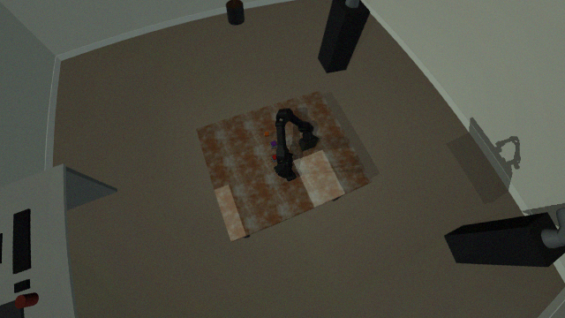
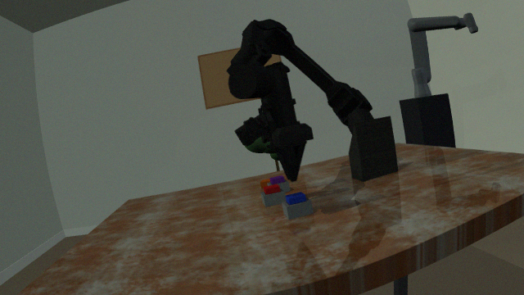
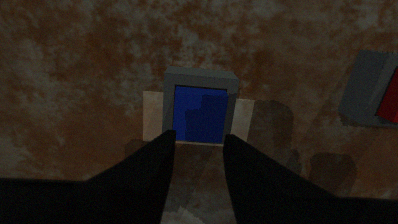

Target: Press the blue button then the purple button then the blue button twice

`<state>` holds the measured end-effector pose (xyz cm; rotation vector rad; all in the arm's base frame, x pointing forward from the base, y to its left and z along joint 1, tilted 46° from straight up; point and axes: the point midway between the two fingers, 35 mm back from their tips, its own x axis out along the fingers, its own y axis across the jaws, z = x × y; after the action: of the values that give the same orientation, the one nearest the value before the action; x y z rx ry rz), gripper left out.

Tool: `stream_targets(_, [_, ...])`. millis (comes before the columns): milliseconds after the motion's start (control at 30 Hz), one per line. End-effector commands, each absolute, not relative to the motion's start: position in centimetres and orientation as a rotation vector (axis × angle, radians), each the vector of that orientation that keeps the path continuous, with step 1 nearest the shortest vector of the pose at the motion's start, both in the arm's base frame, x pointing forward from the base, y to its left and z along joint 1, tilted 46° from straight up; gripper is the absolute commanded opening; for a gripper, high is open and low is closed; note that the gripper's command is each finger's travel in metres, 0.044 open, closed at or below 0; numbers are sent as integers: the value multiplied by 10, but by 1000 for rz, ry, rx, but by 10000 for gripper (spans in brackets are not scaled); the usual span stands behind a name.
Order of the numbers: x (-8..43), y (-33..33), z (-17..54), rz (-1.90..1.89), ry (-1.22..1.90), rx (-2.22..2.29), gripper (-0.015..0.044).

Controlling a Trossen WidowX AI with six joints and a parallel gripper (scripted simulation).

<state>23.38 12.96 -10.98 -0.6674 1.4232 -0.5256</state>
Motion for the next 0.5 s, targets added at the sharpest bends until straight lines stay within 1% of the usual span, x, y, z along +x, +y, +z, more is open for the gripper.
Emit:
stream_targets(0, [233, 127, -112, -526, 1423, -676, 20])
stream_targets(467, [234, 123, -116, -526, 1423, -676, 20])
